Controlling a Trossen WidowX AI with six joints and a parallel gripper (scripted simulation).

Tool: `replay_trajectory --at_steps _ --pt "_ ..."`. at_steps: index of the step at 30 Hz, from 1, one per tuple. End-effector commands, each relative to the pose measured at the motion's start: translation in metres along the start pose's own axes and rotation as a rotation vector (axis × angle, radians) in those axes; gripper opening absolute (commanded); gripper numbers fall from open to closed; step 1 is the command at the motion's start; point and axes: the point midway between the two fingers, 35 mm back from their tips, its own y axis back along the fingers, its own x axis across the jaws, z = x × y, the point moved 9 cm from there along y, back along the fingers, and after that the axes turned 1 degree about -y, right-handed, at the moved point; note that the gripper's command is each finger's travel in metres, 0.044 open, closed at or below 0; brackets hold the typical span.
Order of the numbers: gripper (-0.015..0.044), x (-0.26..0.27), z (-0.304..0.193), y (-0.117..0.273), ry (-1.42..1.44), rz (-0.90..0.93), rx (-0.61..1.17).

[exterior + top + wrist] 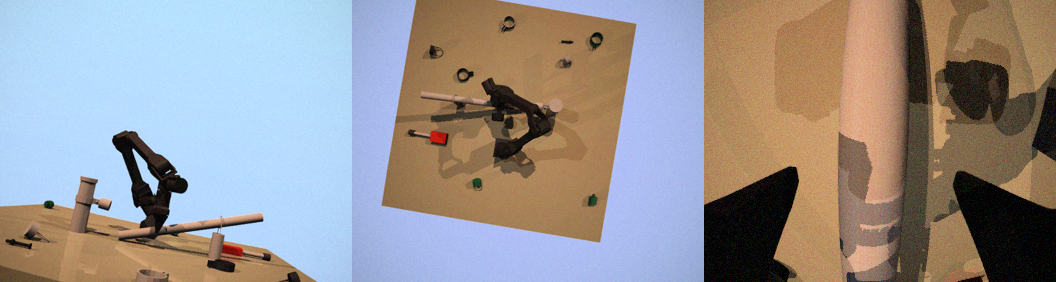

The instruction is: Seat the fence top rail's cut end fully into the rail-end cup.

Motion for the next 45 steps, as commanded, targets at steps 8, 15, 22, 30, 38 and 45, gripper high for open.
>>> replay_trajectory --at_steps 8,15,22,30,38,45 --pt "0.0440 -0.001 0.001 -0.019 0.006 -0.004 -0.007" --pt "0.0414 -0.002 0.001 -0.026 0.006 -0.004 -0.008" --pt "0.0230 -0.002 0.001 -0.026 0.006 -0.004 -0.008" --pt "0.0157 -0.002 0.001 -0.026 0.006 -0.004 -0.008" --pt "0.0045 -0.001 0.001 -0.024 0.006 -0.004 -0.008" --pt "0.0000 0.000 0.002 -0.016 0.006 -0.009 -0.031"
